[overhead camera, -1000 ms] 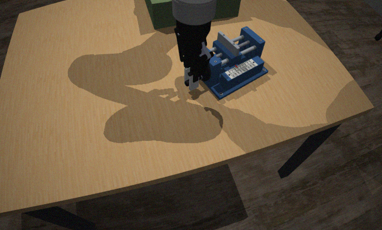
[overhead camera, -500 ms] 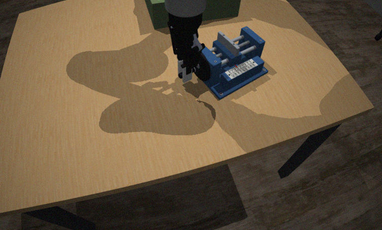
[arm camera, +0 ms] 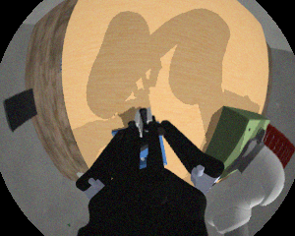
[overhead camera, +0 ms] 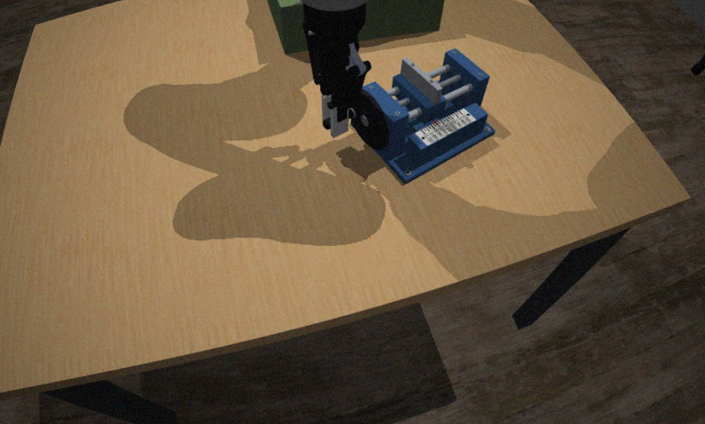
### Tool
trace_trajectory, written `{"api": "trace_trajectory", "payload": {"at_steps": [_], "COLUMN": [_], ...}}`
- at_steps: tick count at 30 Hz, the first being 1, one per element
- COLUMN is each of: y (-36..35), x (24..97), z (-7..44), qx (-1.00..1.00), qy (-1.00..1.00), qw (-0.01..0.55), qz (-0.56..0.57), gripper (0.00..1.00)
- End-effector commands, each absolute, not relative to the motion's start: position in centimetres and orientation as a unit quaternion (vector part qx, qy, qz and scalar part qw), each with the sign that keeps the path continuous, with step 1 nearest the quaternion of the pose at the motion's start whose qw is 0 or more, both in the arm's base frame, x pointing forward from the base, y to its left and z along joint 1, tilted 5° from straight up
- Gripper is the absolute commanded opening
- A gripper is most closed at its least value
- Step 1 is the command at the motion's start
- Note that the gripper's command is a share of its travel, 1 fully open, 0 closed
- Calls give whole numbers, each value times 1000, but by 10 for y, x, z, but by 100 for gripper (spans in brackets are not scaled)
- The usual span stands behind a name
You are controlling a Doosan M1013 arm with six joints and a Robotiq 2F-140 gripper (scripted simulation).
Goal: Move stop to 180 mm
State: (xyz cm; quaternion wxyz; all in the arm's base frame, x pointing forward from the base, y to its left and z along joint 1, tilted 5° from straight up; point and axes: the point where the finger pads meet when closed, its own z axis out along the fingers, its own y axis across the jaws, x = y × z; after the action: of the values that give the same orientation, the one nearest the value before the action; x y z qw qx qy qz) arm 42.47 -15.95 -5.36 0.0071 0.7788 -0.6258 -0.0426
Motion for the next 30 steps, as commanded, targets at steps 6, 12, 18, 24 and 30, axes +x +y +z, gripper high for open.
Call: {"api": "trace_trajectory", "payload": {"at_steps": [6,12,18,24,30], "y": [-160,-160,-159,-156,-152], "x": [424,428,436,454,471], "z": [-42,-27,-16,-8,-11], "qx": [779,779,779,779,779], "qy": [-626,-626,-626,-626,-626], "qw": [7,7,7,7,7], "qz": [-43,-43,-43,-43,-43], "gripper": [4,4,4,4,4]}}
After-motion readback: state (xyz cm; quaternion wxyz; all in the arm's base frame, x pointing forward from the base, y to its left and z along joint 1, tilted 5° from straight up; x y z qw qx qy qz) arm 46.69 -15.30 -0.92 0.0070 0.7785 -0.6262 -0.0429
